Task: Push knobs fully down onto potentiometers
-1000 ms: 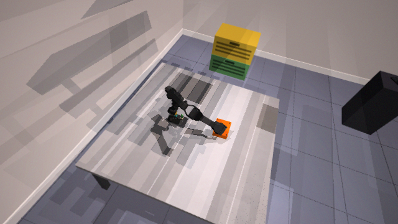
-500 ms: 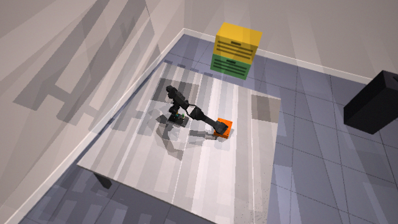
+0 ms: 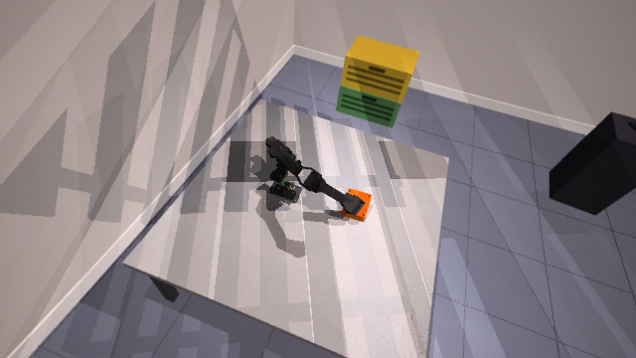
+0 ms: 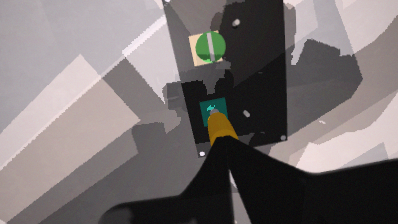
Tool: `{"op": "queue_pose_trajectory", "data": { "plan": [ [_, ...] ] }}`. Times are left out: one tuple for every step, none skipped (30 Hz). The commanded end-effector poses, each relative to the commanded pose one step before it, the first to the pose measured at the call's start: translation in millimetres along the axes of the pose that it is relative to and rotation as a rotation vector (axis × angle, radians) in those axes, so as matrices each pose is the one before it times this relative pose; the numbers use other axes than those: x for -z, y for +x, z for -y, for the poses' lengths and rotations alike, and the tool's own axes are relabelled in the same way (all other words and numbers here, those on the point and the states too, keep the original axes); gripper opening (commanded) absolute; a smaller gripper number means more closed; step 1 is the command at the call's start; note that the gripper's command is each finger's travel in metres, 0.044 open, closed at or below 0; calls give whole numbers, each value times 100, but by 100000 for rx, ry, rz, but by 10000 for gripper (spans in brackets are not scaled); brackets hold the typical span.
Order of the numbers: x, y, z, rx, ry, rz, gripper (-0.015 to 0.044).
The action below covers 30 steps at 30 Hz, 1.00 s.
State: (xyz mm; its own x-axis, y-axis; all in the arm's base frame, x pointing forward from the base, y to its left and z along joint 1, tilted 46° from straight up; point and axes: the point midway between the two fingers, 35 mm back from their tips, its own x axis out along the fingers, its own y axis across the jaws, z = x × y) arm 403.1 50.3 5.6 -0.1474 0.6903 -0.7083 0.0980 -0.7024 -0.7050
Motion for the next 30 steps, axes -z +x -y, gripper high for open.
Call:
{"op": "queue_pose_trajectory", "data": {
  "plan": [
    [29,621,154,289,-140,622,0],
    [0,0,0,0,0,0,0],
    [0,0,0,0,0,0,0],
    [0,0,0,0,0,0,0],
    [0,0,0,0,0,0,0],
    [0,0,0,0,0,0,0],
    [0,22,0,1,0,0,0],
    [0,48,0,2,0,0,0],
    [0,59,0,2,0,0,0],
    [0,76,1,3,-1,0,0],
    [0,95,1,4,-1,0,0],
    [0,75,1,3,-1,0,0],
    [0,26,0,1,0,0,0],
    [0,0,0,0,0,0,0],
    [0,0,0,0,0,0,0],
    [0,0,0,0,0,0,0],
    [0,0,0,0,0,0,0],
    [0,0,0,0,0,0,0],
    [0,0,0,0,0,0,0],
    [0,0,0,0,0,0,0],
    [0,0,0,0,0,0,0],
    [0,22,0,1,0,0,0],
    [0,47,0,2,0,0,0],
    [0,58,0,2,0,0,0],
    [0,75,1,3,-1,0,0],
    [0,94,1,4,-1,0,0],
    [0,75,1,3,-1,0,0],
    [0,26,0,1,0,0,0],
    [0,0,0,0,0,0,0],
    [0,0,0,0,0,0,0]
  ]
}}
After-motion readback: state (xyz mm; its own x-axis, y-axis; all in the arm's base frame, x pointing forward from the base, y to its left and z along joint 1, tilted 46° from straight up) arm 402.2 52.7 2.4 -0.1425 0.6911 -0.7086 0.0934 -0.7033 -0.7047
